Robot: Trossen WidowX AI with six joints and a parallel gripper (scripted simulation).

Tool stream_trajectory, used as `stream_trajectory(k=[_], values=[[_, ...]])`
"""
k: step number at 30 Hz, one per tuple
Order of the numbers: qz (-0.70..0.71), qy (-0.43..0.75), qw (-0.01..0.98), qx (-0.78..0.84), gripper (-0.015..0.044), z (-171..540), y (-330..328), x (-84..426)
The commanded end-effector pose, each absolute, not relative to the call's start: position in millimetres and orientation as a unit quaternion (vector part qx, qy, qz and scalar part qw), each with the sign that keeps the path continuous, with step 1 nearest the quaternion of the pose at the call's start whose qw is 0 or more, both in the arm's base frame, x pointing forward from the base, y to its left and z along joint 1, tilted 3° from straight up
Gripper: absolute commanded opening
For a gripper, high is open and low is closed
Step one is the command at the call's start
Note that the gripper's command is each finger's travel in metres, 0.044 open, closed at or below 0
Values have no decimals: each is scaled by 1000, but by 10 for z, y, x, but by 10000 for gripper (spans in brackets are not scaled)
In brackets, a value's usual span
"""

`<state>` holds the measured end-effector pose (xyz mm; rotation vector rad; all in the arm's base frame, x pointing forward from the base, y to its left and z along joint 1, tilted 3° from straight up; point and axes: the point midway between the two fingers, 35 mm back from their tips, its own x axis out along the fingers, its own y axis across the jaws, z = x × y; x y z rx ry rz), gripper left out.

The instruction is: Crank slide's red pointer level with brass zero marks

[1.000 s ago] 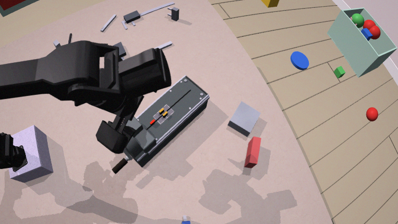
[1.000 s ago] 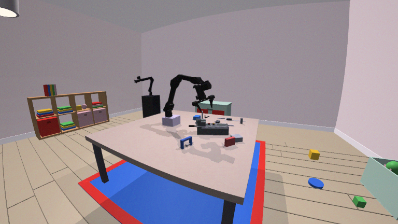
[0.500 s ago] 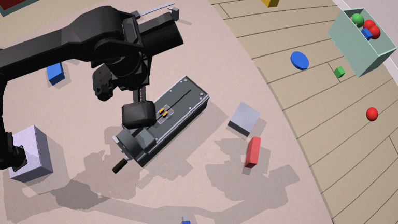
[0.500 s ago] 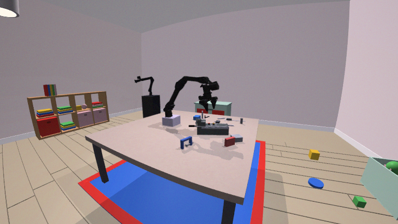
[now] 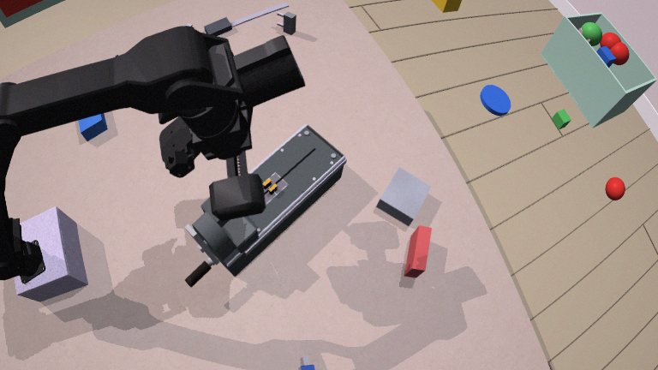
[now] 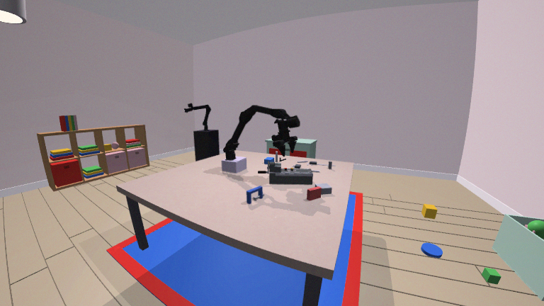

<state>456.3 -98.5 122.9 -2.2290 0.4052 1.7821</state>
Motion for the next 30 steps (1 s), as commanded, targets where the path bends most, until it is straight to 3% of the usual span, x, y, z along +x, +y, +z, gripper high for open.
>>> stream_trajectory(k=[1, 12, 30], values=[[617, 139, 125, -765, 440, 1200, -988, 4547], [613, 148, 140, -764, 440, 1206, -1006, 4532], [450, 333, 539, -629, 440, 1338, -1414, 4062]])
